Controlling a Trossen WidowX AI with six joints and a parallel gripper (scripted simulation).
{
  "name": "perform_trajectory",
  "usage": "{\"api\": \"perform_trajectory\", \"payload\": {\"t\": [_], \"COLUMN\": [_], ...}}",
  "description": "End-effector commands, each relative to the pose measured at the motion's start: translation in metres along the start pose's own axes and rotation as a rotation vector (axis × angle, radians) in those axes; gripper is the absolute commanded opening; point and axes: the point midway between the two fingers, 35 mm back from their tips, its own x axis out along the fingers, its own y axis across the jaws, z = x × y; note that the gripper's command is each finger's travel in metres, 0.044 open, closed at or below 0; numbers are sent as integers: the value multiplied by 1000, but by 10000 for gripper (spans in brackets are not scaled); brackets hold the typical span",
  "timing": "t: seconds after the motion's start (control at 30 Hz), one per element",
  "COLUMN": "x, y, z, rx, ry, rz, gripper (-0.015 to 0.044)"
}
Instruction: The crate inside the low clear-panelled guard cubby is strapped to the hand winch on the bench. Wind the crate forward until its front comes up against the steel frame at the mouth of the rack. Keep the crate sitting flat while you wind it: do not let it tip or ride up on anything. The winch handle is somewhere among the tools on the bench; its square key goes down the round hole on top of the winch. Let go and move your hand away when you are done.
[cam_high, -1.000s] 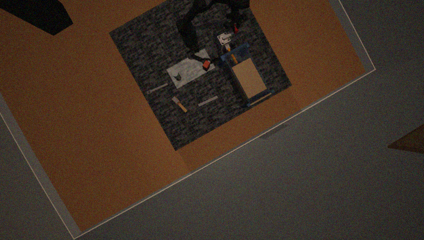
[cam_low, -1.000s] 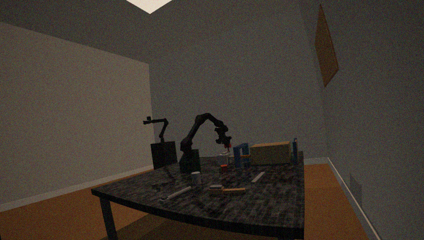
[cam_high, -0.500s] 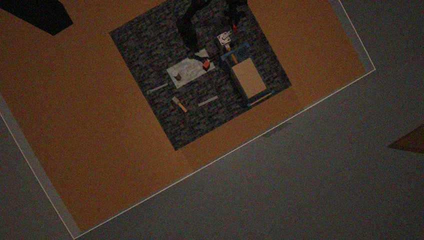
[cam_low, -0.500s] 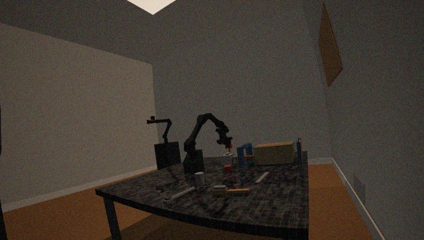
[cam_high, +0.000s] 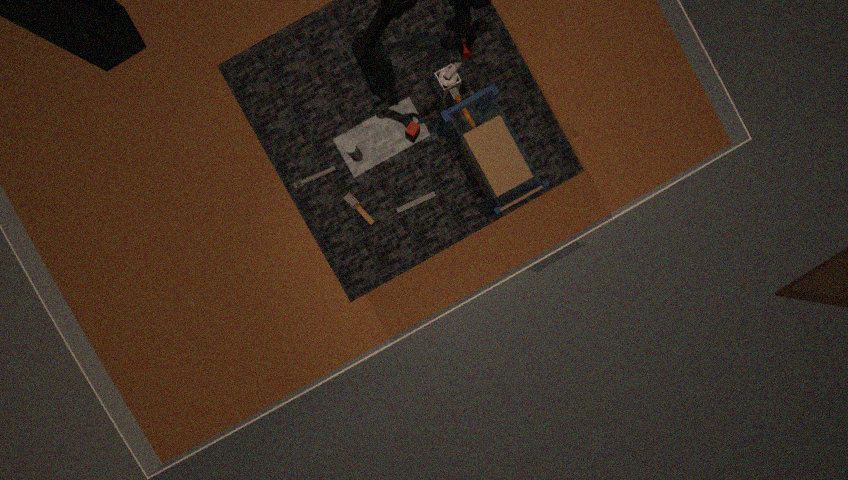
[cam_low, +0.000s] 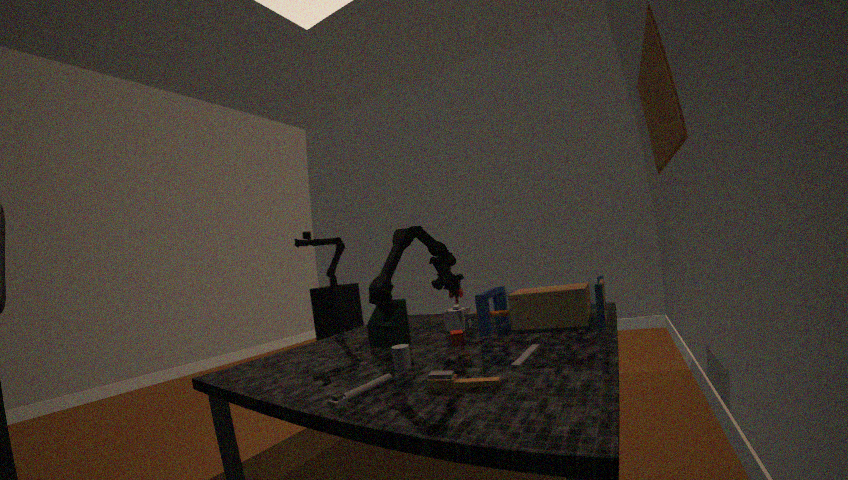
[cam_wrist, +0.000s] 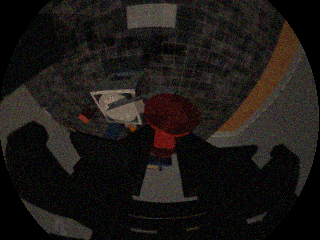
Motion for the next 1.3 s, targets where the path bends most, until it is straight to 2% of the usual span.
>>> {"api": "perform_trajectory", "payload": {"t": [0.0, 1.27], "x": [-4, -18], "y": [8, 45], "z": [16, 44], "rx": [-21, -24], "ry": [-24, -27], "rz": [12, 13], "gripper": [0, 0]}}
